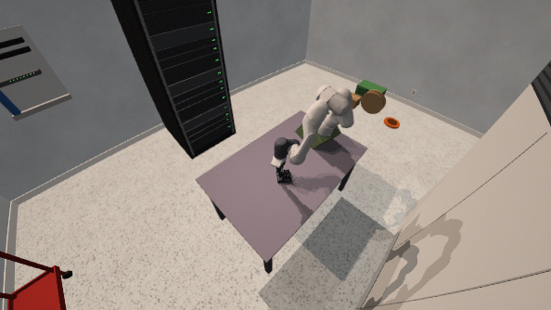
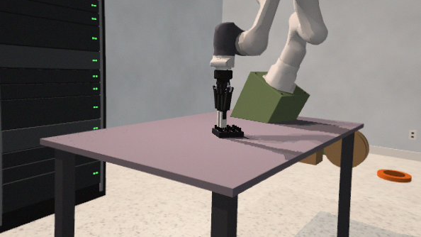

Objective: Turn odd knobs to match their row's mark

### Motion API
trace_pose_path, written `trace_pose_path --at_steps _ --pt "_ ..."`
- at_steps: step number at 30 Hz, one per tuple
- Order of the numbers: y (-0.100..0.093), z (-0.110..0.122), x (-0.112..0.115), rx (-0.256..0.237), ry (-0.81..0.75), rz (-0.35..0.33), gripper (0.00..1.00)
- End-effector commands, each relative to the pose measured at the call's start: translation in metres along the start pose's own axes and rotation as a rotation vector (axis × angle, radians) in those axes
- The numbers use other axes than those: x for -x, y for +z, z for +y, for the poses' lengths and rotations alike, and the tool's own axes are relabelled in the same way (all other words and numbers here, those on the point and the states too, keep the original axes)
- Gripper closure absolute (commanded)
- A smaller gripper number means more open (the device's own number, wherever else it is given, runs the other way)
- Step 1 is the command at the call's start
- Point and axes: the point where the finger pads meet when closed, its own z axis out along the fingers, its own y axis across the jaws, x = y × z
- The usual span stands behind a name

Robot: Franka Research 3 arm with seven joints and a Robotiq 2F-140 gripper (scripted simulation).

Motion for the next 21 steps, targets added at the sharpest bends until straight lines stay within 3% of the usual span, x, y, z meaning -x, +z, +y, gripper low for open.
trace_pose_path --at_steps 1,21 --pt "0.0003 0.0006 -0.0008 0.001 -0.003 0.001 0.88" --pt "0.0070 0.0006 -0.0008 0.001 -0.003 0.001 0.88"
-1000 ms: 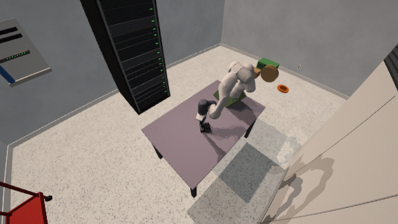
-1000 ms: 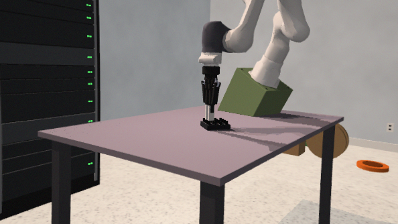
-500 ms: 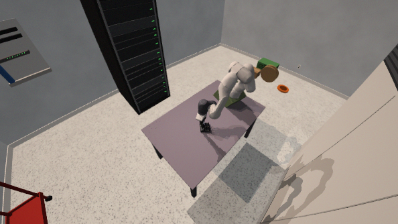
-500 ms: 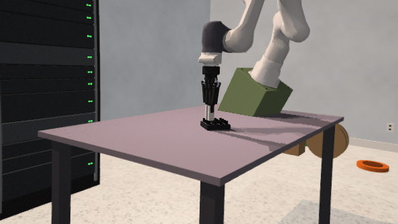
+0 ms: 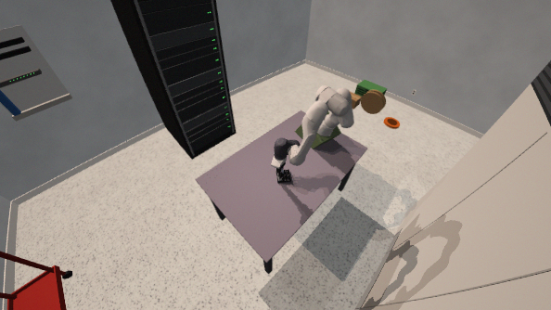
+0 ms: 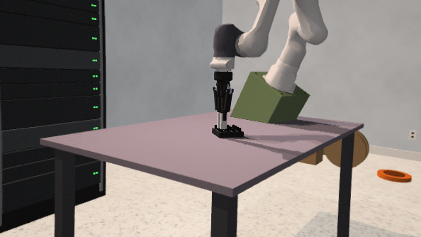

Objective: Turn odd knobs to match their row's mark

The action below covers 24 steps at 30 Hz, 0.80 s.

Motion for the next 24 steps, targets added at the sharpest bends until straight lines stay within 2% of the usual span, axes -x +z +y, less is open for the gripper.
trace_pose_path --at_steps 1,24 --pt "0.0016 0.0007 -0.0020 0.002 -0.003 0.005 0.88" --pt "0.0080 0.0007 -0.0021 0.002 -0.003 0.005 0.88"
